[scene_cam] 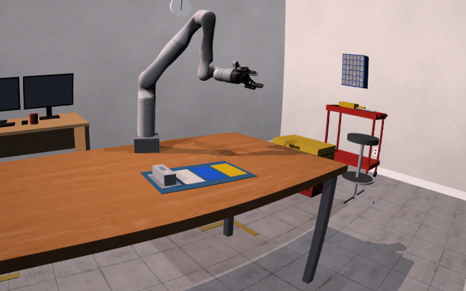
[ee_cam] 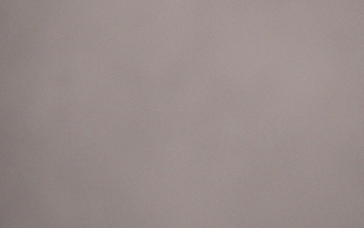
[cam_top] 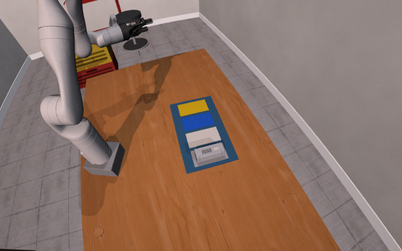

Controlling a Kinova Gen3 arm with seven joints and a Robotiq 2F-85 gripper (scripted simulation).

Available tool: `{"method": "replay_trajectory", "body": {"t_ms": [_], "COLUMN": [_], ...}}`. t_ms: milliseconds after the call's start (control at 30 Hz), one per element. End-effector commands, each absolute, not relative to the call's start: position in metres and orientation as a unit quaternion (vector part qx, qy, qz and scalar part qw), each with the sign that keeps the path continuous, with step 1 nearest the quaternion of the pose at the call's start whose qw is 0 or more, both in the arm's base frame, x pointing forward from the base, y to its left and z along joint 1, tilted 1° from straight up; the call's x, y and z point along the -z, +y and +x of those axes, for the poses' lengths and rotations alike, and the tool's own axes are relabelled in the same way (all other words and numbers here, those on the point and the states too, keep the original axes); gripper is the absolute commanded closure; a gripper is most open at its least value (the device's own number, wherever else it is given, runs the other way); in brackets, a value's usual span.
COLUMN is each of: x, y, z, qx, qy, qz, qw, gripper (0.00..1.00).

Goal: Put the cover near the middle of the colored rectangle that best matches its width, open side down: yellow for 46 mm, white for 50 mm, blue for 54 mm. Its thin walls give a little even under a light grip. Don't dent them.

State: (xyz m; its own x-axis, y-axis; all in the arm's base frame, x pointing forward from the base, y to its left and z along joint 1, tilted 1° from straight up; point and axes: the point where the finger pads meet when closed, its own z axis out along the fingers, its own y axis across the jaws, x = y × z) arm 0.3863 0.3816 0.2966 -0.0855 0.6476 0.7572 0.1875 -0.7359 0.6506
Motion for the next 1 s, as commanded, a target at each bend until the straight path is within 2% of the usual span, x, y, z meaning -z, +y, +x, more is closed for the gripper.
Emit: {"method": "replay_trajectory", "body": {"t_ms": [0, 533, 967], "x": [-0.297, -0.295, -0.285], "y": [0.382, 0.361, 0.283], "z": [0.386, 0.401, 0.439], "qx": [-0.664, -0.655, -0.62], "qy": [0.319, 0.283, 0.155], "qz": [0.654, 0.676, 0.738], "qw": [0.173, 0.182, 0.216], "gripper": [0.0, 0.0, 0.0]}}
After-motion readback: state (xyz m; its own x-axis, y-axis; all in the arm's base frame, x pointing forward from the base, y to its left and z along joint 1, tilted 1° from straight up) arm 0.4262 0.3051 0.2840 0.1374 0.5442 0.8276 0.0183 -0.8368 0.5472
